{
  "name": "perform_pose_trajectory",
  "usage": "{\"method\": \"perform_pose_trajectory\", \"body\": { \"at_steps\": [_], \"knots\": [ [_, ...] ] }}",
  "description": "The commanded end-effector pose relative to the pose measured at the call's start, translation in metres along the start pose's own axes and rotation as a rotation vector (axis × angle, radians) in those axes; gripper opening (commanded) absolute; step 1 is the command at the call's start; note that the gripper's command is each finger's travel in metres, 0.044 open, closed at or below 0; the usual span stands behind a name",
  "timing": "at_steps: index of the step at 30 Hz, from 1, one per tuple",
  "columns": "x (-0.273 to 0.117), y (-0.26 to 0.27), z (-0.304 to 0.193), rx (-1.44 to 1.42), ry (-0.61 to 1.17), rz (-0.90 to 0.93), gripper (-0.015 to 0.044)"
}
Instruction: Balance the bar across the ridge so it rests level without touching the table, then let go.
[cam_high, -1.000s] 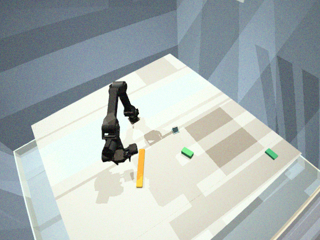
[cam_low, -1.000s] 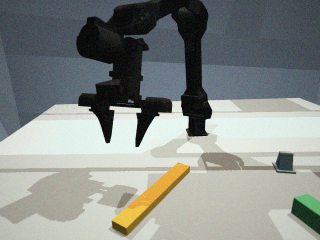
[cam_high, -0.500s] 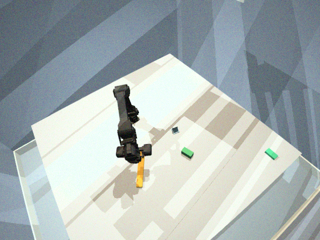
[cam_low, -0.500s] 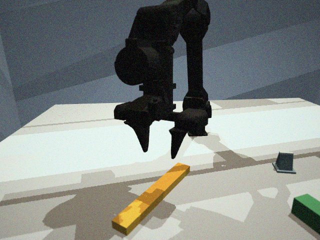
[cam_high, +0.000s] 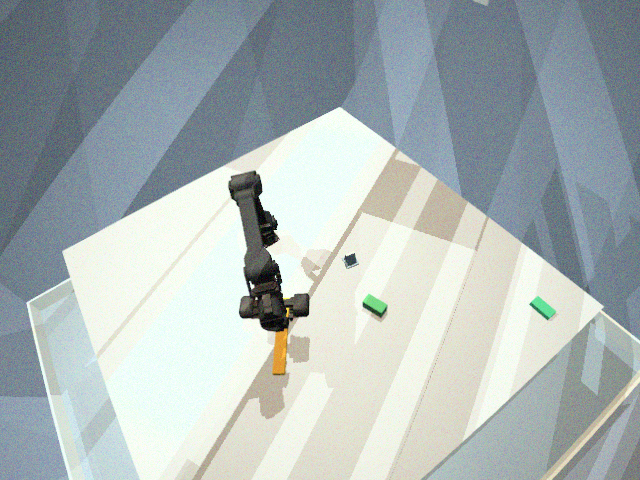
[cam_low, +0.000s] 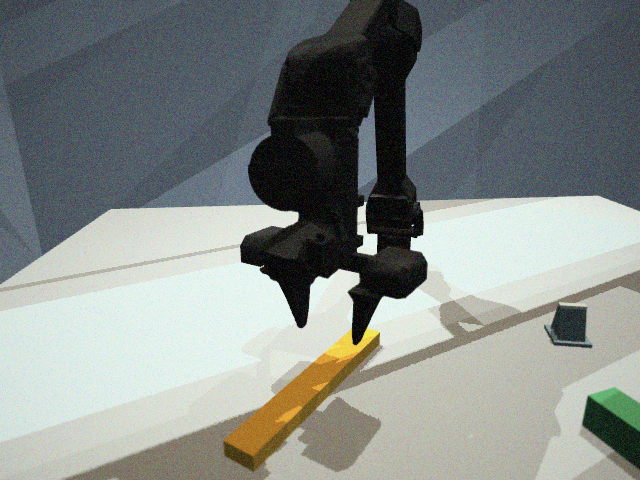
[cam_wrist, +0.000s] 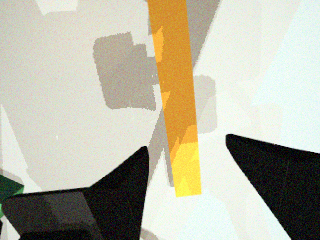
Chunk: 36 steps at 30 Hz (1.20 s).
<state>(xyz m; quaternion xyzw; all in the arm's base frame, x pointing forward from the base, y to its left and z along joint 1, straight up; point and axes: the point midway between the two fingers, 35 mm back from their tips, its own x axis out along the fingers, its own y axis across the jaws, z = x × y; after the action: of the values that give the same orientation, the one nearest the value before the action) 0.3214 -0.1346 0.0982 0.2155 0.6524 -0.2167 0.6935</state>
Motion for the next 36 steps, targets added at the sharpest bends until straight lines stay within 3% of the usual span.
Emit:
{"method": "perform_pose_trajectory", "body": {
  "at_steps": [1,36],
  "knots": [
    [0.022,-0.001,-0.004,0.006,0.023,-0.009,0.0315],
    [0.048,-0.002,-0.005,0.006,0.024,-0.009,0.0315]
  ]
}}
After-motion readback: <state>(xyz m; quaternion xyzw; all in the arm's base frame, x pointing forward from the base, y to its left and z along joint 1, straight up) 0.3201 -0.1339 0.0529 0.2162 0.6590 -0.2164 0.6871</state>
